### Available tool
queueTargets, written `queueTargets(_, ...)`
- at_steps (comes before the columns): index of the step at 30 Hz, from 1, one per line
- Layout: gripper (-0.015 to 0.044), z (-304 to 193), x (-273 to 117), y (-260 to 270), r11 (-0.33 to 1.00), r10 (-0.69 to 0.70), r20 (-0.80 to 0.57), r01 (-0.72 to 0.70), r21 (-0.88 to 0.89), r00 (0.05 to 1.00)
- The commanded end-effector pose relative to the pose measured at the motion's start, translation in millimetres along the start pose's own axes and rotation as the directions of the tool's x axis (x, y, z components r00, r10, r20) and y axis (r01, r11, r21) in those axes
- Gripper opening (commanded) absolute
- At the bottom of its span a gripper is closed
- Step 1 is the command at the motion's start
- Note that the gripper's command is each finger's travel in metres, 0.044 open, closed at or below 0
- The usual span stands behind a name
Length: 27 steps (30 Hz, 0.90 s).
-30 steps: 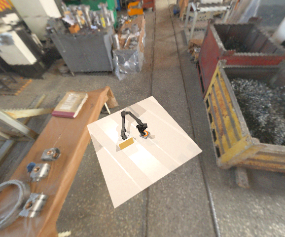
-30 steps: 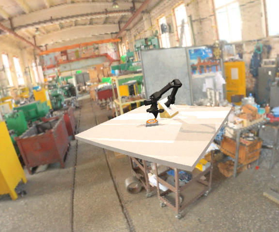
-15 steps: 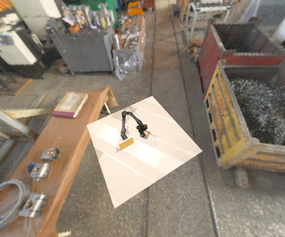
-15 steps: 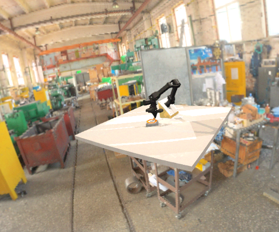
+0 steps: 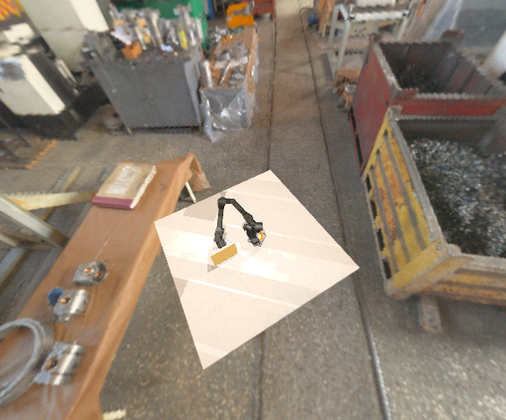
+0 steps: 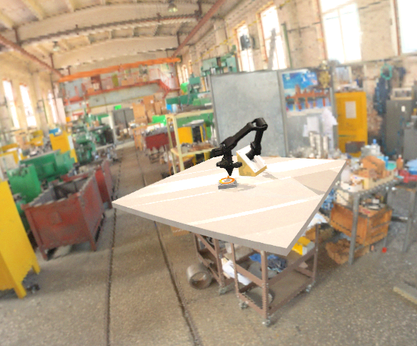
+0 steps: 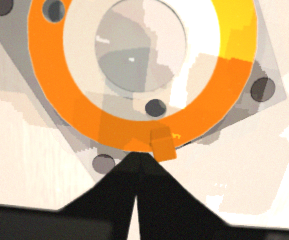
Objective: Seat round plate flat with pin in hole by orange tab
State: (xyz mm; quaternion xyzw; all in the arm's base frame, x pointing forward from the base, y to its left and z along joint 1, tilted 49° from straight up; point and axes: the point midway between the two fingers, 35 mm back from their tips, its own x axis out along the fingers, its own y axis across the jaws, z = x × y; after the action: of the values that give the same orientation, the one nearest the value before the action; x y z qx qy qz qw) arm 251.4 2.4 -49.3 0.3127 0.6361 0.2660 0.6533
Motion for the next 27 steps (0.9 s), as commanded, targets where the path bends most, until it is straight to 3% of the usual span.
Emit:
queueTargets(1,0.0,0,2,-5,1.0,-0.002,-0.008,0.002,-0.001,1.0)
queueTargets(13,0.0,1,1,-11,1.0,-0.003,-0.008,0.003,-0.001,1.0)
queueTargets(22,0.0,1,-41,-10,1.0,-0.005,-0.008,0.005,-0.001,1.0)
queueTargets(27,0.0,2,-37,-12,1.0,-0.001,-0.002,0.001,0.008,1.0)
